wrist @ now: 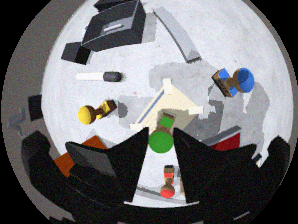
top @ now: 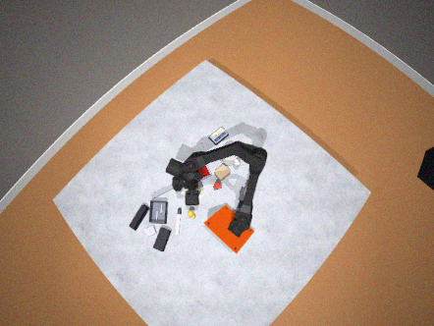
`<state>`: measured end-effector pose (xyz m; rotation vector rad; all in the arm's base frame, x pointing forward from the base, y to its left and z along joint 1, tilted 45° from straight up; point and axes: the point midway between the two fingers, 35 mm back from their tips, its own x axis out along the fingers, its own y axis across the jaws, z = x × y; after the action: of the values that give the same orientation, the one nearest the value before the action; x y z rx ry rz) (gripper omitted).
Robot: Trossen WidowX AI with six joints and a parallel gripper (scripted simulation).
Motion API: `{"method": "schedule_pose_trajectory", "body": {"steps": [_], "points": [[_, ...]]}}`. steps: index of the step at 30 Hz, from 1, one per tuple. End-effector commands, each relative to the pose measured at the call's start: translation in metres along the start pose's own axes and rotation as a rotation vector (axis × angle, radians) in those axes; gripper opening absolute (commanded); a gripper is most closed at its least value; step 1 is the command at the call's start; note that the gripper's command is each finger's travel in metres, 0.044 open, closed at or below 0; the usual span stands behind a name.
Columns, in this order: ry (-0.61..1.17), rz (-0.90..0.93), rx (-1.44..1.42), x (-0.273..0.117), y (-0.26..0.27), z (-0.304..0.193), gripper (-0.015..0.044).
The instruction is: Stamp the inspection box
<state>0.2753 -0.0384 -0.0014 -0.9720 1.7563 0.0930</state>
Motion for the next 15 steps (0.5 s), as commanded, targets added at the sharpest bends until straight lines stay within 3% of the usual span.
{"method": "schedule_pose_trajectory", "body": {"steps": [1, 15], "points": [[0.002, -0.004, -0.006, 0.0009, -0.0004, -0.0004, 0.0000], [0.002, -0.004, -0.006, 0.0028, -0.0007, -0.0006, 0.0000]]}}
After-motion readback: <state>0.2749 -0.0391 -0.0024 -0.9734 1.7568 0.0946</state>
